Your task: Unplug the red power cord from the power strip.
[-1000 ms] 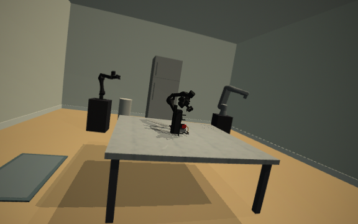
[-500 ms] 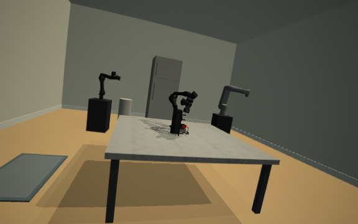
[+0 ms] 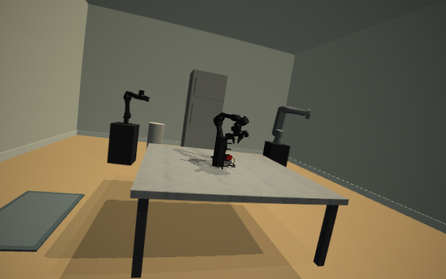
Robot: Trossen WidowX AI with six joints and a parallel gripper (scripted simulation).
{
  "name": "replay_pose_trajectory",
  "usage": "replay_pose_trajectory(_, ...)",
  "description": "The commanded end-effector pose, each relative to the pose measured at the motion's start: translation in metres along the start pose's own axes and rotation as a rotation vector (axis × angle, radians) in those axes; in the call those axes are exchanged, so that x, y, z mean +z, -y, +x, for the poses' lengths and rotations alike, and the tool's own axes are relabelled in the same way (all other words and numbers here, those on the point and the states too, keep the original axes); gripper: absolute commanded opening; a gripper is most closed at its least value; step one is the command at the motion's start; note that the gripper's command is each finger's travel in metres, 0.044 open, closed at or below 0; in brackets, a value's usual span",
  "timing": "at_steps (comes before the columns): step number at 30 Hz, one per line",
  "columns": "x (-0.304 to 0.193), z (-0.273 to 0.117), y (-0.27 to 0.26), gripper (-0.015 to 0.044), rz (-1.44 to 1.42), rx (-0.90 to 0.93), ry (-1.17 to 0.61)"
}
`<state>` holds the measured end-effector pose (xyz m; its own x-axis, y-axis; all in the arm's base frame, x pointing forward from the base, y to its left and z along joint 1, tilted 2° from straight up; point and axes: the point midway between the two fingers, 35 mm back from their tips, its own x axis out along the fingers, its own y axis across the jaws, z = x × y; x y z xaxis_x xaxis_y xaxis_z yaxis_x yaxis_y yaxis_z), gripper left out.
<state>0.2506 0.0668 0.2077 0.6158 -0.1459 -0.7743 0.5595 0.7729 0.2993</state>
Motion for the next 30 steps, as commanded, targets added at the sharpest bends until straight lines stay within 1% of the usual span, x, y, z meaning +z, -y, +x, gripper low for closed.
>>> replay_pose_trajectory(1,-0.026,0.030,-0.008,0.0160,-0.871,-0.003,-0.231)
replay_pose_trajectory(7,-0.038,0.040,-0.005,0.0160,-1.227,0.040,-0.343)
replay_pose_trajectory(15,-0.047,0.052,0.005,0.0160,-1.651,0.164,-0.494)
replay_pose_trajectory(23,-0.056,0.062,0.015,0.0160,-2.042,0.371,-0.617)
replay_pose_trajectory(30,-0.062,0.068,0.022,0.0160,-2.347,0.599,-0.664)
